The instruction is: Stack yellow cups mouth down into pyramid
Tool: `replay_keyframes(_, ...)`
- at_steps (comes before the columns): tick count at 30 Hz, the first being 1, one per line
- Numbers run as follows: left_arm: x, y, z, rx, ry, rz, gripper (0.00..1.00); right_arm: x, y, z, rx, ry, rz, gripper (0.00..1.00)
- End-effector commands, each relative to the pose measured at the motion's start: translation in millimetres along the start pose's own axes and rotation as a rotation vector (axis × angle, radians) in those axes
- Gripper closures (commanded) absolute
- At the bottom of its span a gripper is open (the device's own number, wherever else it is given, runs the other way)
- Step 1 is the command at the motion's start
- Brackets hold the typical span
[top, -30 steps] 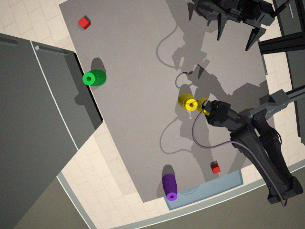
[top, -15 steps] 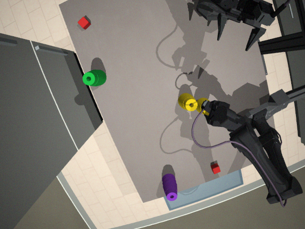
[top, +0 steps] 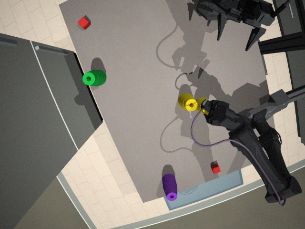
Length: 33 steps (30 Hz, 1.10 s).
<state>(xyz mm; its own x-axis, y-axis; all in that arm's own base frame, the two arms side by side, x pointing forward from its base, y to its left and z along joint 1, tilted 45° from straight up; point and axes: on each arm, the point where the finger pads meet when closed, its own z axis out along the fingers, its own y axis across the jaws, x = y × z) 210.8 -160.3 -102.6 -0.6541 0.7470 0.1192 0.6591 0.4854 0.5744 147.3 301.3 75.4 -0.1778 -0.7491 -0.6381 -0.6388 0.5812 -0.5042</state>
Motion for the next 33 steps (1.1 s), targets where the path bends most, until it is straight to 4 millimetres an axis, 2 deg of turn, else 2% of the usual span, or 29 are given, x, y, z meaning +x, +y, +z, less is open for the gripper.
replay_keyframes(1,2,0,5,-0.015,0.0,0.007,1.0,-8,0,-6,-0.003,-0.031,0.01,0.0)
replay_keyframes(8,3,1,5,-0.016,0.002,0.008,1.0,-8,0,-6,-0.003,-0.031,0.01,0.0)
replay_keyframes(18,8,2,16,-0.015,0.002,0.007,1.0,-8,0,-6,-0.003,-0.031,0.01,0.0)
replay_keyframes(33,10,2,23,-0.015,0.002,0.007,1.0,-8,0,-6,-0.003,-0.031,0.01,0.0)
